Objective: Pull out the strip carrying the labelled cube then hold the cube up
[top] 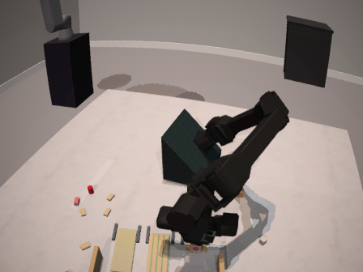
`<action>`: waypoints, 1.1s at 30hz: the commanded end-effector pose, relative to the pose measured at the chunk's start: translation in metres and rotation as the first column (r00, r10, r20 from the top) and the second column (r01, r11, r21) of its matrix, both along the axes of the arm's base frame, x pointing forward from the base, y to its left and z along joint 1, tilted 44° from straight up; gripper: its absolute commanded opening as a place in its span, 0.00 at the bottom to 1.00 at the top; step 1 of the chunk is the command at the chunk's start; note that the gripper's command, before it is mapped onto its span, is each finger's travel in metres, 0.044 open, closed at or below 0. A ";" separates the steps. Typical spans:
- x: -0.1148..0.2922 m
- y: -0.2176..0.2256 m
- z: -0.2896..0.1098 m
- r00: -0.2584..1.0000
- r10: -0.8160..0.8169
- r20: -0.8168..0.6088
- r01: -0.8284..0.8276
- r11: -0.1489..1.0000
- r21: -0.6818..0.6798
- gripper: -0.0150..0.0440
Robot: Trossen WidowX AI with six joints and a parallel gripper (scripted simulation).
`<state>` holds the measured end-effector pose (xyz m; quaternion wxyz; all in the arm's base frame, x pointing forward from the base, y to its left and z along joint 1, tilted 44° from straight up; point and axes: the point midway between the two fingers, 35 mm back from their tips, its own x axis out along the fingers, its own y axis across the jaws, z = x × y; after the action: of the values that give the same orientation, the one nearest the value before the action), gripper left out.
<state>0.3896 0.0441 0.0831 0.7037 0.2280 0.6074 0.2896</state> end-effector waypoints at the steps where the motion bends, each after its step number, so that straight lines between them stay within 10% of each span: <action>1: 0.000 0.005 -0.005 1.000 -0.003 -0.002 0.003 1.000 0.005 0.68; 16: 0.001 0.019 -0.019 1.000 -0.002 -0.002 0.002 1.000 0.007 0.68; 33: -0.011 0.009 -0.014 1.000 0.000 -0.002 0.000 1.000 0.001 0.25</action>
<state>0.3871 0.0612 0.0659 0.7017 0.2271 0.6085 0.2927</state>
